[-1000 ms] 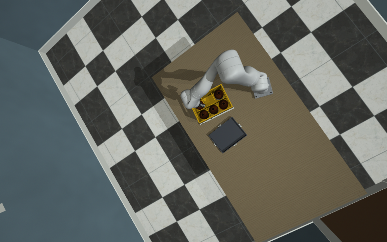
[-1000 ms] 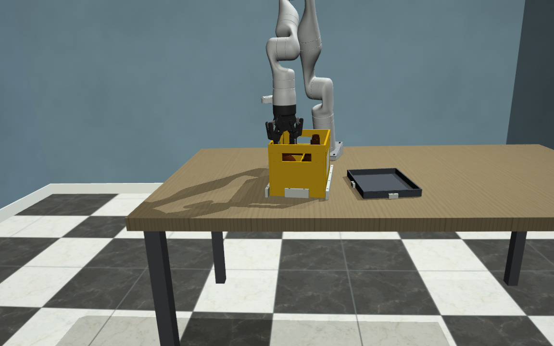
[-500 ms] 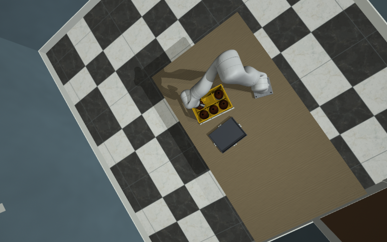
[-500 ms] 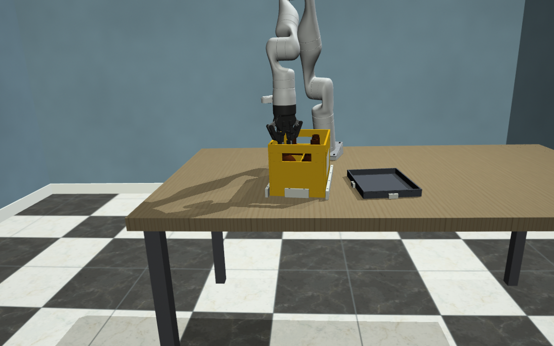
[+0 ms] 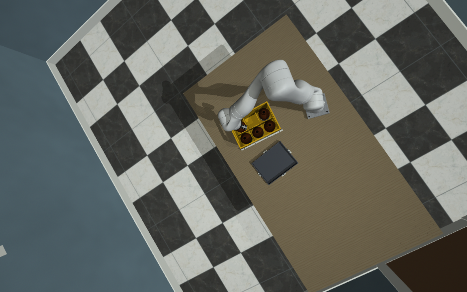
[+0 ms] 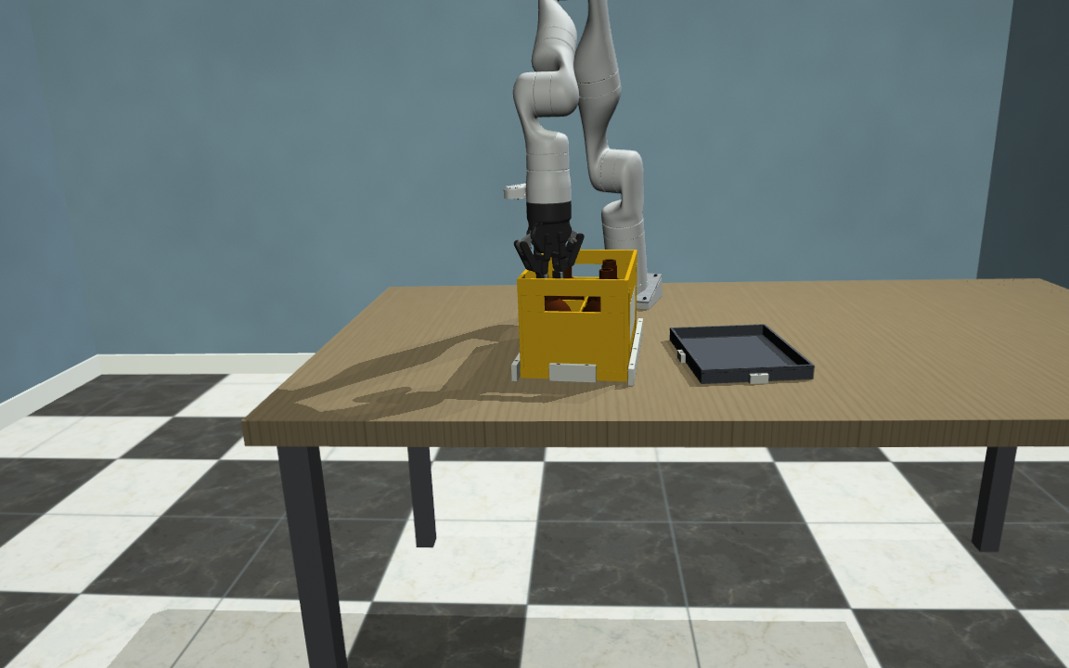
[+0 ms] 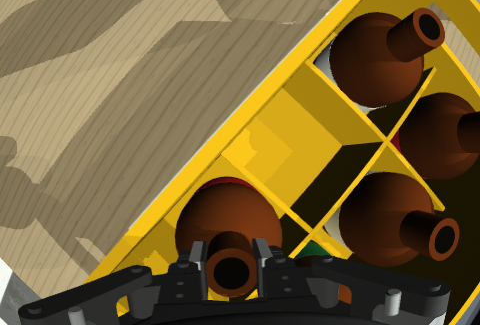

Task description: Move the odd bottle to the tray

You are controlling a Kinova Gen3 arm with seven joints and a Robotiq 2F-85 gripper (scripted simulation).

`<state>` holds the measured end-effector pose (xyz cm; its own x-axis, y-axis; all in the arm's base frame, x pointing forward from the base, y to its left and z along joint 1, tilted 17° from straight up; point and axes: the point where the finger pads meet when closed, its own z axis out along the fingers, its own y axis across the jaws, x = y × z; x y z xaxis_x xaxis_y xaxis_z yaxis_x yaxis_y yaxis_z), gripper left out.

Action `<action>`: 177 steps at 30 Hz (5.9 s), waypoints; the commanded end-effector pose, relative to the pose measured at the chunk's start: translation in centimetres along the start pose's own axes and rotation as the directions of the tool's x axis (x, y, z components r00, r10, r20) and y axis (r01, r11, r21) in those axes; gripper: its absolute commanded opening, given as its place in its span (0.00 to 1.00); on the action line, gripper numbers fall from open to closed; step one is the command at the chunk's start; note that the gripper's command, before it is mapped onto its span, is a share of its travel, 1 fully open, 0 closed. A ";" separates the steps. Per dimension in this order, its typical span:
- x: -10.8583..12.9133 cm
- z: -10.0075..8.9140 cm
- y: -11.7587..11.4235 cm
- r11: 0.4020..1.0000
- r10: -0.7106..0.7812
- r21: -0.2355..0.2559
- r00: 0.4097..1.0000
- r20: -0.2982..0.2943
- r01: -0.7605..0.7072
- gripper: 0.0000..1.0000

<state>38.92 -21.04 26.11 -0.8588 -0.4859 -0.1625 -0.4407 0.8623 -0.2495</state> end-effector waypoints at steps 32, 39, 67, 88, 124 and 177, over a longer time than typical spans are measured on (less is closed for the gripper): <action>0.0 0.0 0.0 1.000 0.000 0.001 1.000 0.001 0.000 0.00; 0.0 0.0 0.0 1.000 0.000 0.001 1.000 0.001 0.000 0.00; 0.0 0.0 0.0 1.000 0.000 0.001 1.000 0.001 0.000 0.64; 0.0 -1.1 0.0 1.000 0.000 0.001 1.000 0.001 0.000 0.64; 0.0 -8.7 0.0 1.000 0.000 0.001 1.000 0.001 0.000 0.64; -6.1 -8.8 6.3 1.000 0.000 0.002 1.000 0.002 0.000 0.00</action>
<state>38.91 -11.95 33.85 -0.8639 -0.4759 -0.1649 -0.4303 0.8676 -0.2493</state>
